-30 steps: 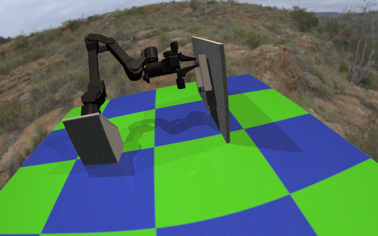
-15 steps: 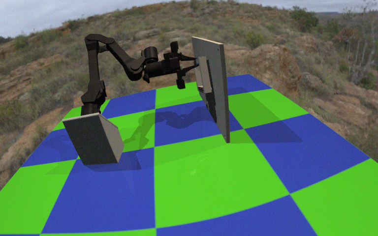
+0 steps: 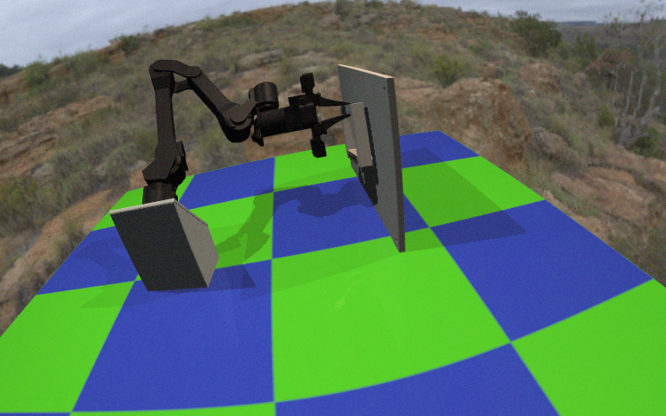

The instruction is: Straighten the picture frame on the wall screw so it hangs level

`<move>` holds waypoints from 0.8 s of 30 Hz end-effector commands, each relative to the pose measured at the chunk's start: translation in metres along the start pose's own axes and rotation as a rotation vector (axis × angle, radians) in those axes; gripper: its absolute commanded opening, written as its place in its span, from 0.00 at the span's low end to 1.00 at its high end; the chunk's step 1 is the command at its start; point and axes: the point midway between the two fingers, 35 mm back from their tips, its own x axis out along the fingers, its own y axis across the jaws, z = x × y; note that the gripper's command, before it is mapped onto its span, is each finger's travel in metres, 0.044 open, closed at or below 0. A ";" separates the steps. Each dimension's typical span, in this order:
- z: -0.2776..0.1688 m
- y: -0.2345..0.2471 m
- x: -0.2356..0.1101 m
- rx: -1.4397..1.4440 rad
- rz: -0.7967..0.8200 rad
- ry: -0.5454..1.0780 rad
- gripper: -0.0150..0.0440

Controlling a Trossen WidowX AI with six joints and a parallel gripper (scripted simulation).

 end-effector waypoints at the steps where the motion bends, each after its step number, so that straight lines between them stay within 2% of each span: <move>1: 0.000 0.000 0.000 0.031 -0.001 0.003 0.25; 24: 0.000 0.000 0.000 0.148 -0.001 0.003 0.25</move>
